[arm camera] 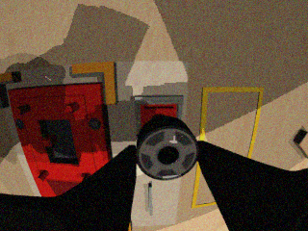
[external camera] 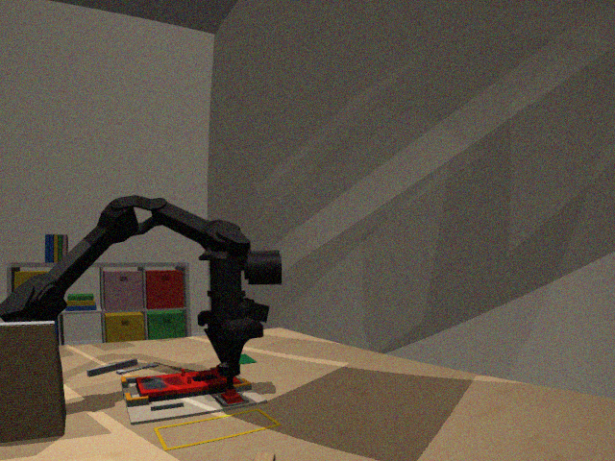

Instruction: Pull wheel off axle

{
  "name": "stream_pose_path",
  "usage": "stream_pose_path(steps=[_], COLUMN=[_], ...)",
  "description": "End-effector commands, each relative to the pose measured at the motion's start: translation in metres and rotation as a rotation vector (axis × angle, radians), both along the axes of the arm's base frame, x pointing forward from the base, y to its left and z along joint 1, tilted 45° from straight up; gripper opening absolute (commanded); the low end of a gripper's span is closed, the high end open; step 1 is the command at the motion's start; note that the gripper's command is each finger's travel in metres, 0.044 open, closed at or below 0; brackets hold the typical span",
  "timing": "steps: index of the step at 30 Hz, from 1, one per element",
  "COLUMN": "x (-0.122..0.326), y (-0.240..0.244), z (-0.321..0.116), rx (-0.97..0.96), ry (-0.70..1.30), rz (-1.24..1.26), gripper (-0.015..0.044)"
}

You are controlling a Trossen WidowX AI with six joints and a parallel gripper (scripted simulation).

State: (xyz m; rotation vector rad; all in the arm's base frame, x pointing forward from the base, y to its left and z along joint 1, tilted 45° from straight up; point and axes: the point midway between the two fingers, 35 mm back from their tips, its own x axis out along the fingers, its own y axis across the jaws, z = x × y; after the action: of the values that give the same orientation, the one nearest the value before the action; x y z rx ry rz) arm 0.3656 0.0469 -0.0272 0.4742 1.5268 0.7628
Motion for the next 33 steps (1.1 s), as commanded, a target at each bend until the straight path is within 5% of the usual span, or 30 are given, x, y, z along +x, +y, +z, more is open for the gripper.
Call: stream_pose_path(steps=[1,24,33], x=[0.001,0.002,-0.006], y=[-0.002,-0.029,-0.044], z=[0.002,0.028,0.008], rx=[-0.003,-0.004,-0.006], ry=[-0.005,-0.004,0.003], rz=[0.004,0.003,-0.004], gripper=[0.0000,0.0000,0.0000])
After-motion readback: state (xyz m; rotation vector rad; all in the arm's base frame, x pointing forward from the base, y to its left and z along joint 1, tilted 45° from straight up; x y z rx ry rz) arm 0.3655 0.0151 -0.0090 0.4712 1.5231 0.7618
